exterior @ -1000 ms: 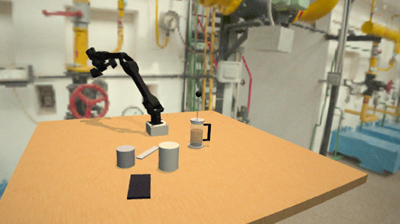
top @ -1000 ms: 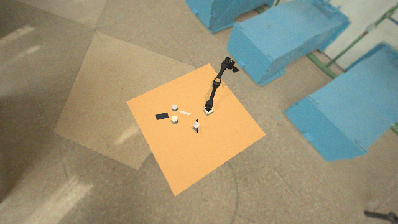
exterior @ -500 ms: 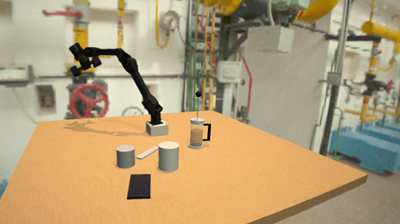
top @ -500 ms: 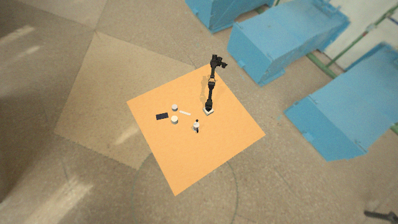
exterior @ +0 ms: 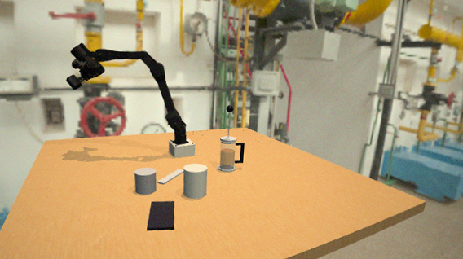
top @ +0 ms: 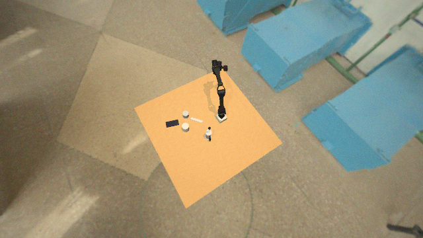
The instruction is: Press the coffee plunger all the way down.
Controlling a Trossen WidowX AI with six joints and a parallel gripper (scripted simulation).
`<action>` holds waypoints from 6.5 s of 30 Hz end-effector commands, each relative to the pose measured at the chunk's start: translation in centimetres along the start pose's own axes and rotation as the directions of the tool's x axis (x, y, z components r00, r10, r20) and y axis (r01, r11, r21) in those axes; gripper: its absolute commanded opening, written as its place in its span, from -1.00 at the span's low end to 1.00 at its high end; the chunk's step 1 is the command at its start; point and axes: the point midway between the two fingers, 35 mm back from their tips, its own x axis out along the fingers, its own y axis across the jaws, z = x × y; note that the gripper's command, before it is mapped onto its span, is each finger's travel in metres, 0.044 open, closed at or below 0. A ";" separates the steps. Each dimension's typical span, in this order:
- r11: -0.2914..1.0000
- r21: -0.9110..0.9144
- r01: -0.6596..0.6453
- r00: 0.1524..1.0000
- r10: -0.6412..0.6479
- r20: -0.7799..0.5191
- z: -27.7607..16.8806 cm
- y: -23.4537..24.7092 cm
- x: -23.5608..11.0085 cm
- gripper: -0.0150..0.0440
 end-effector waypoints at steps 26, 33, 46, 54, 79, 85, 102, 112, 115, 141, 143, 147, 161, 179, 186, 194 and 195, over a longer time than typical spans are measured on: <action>0.494 -0.454 -0.742 0.514 0.853 0.089 -10.7 13.6 -36.7 1.00; 0.152 -0.600 -0.786 0.214 0.976 -0.033 -17.7 10.8 -46.6 1.00; -0.518 -0.681 -0.518 -0.327 0.855 -0.402 -31.0 -2.4 -56.9 1.00; -0.802 -0.572 -0.174 -0.519 0.568 -0.639 -37.2 -12.4 -56.7 1.00; -0.901 -0.417 0.121 -0.557 0.286 -0.780 -45.0 -16.9 -51.0 1.00; -0.901 -0.417 0.121 -0.557 0.286 -0.780 -45.2 -16.8 -51.2 1.00; -0.901 -0.417 0.121 -0.559 0.286 -0.779 -47.4 -16.0 -52.8 1.00; -0.901 -0.417 0.120 -0.559 0.286 -0.778 -48.1 -15.7 -53.2 0.73; -0.901 -0.417 0.120 -0.559 0.286 -0.778 -48.1 -15.7 -53.2 0.47; -0.901 -0.417 0.120 -0.560 0.286 -0.778 -49.2 -15.2 -52.9 -0.08; -0.901 -0.417 0.120 -0.560 0.286 -0.778 -49.5 -15.0 -52.8 -0.08; -0.901 -0.417 0.120 -0.560 0.286 -0.778 -50.0 -14.8 -52.6 -0.08; -0.901 -0.418 0.120 -0.560 0.286 -0.778 -52.0 -13.8 -52.0 -0.08; -0.901 -0.418 0.121 -0.560 0.286 -0.778 -54.5 -12.4 -51.1 -0.08; -0.900 -0.418 0.121 -0.560 0.286 -0.777 -55.5 -11.9 -50.7 -0.08; -0.900 -0.418 0.121 -0.561 0.286 -0.777 -56.6 -11.3 -50.6 -0.08; -0.900 -0.418 0.121 -0.561 0.286 -0.777 -56.7 -11.2 -50.6 -0.08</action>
